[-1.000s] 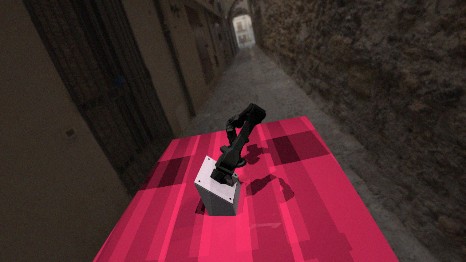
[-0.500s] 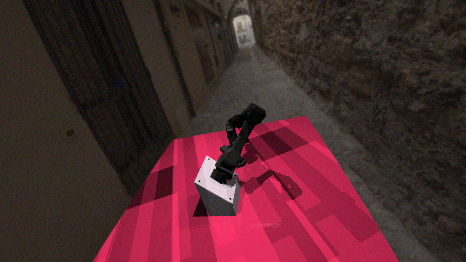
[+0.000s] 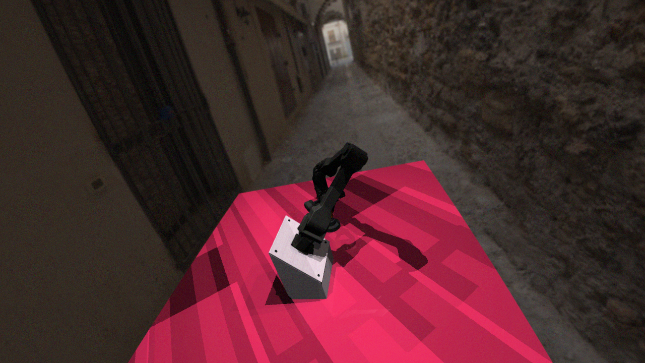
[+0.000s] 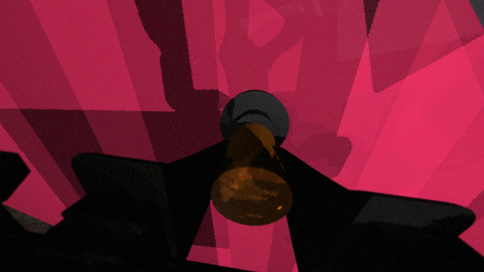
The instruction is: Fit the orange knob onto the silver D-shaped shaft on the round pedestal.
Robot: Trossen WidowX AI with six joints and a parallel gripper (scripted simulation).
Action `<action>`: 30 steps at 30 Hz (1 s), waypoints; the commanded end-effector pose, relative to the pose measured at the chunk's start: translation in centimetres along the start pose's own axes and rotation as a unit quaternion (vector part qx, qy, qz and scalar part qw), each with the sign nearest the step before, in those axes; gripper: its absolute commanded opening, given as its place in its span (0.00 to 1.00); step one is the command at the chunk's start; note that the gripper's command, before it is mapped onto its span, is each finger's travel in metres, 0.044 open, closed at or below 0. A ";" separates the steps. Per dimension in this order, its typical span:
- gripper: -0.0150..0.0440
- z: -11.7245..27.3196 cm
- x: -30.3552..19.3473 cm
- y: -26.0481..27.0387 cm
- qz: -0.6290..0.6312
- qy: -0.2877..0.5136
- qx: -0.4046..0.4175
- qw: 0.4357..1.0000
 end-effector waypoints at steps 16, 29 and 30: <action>0.25 -0.5 0.1 -0.1 -0.006 0.000 0.000 1.000; 0.25 -0.5 0.1 -0.1 0.002 0.000 0.000 1.000; 0.25 -0.5 0.1 -0.1 0.000 0.000 0.000 1.000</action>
Point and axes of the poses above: the point midway between the two fingers, 35 mm back from their tips, its own z axis back along the fingers, its own y axis across the jaws, x = y × z, the point moved 8 cm from there along z, back along the fingers, and after that the axes turned 6 degrees about -z, right-handed, at the moved point
